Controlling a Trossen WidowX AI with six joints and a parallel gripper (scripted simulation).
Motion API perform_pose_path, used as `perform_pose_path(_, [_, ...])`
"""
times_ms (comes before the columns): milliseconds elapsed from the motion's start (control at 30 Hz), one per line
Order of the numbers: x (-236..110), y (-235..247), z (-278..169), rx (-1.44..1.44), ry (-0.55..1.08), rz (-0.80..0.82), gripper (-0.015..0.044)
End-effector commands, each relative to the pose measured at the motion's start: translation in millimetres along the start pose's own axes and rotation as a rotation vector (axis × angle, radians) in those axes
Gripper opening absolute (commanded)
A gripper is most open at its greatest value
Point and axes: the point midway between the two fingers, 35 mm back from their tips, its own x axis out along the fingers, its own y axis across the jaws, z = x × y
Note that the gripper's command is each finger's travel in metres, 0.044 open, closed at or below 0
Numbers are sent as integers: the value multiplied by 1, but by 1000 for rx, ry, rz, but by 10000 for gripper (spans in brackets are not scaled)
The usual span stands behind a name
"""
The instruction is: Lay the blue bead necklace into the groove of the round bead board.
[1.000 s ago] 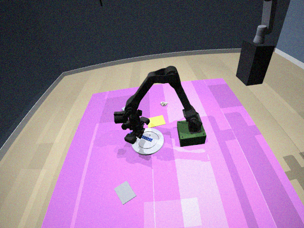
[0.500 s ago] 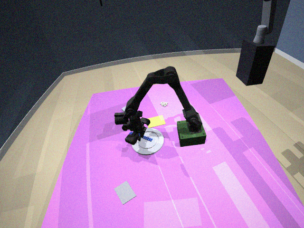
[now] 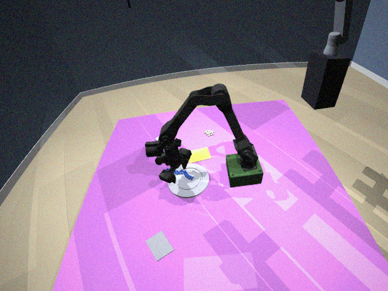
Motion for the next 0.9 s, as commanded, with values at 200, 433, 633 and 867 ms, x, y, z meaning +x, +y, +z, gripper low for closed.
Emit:
perform_pose_path(200, [-7,0,-1,6,-6,-1,440])
perform_pose_path(433, [-7,0,-1,6,-6,-1,440])
perform_pose_path(633, [-7,0,-1,6,-6,-1,440])
perform_pose_path(867, [-8,-1,0,16,-6,-1,414])
